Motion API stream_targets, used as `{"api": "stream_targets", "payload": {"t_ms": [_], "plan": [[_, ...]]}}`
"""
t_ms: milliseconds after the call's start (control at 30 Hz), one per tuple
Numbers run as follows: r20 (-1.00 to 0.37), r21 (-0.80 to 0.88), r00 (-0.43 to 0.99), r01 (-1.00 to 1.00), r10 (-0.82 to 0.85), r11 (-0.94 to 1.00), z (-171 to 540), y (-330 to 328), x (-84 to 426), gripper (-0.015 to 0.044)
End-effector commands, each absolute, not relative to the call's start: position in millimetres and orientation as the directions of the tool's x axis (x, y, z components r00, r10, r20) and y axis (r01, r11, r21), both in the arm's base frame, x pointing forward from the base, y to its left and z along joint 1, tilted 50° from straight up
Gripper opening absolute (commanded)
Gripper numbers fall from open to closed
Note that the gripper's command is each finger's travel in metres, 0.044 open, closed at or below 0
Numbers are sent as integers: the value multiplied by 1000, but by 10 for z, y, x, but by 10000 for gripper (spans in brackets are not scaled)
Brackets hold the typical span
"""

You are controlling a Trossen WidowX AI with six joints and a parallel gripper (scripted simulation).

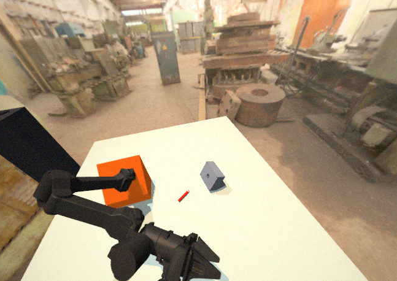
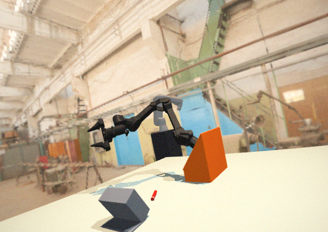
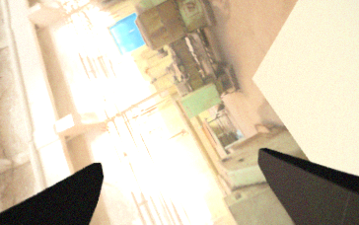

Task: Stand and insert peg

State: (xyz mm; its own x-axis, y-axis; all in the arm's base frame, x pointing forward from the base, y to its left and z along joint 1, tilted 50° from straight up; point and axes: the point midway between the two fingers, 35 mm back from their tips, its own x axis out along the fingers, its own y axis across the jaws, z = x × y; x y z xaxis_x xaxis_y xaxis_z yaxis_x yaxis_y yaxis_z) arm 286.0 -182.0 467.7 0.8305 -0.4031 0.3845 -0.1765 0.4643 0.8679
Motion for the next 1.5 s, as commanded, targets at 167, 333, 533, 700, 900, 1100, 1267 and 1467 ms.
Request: {"api": "stream_targets", "payload": {"t_ms": [167,333,533,700,900,1100,1267,1467], "plan": [[241,886,866,-12,-439,464,4246,-1884,3144,440],[158,882,882,77,-445,465,3990,-1870,3297,440],[55,852,882,203,-468,482,3706,-1885,3430,440],[-32,810,875,306,-483,500,3464,-1881,3526,440],[-136,739,858,421,-496,526,3170,-1859,3618,440],[-237,645,832,520,-501,559,2876,-1809,3692,440],[-317,553,806,586,-500,592,2634,-1749,3739,440],[-407,426,760,649,-507,631,2358,-1689,3758,440]]}}
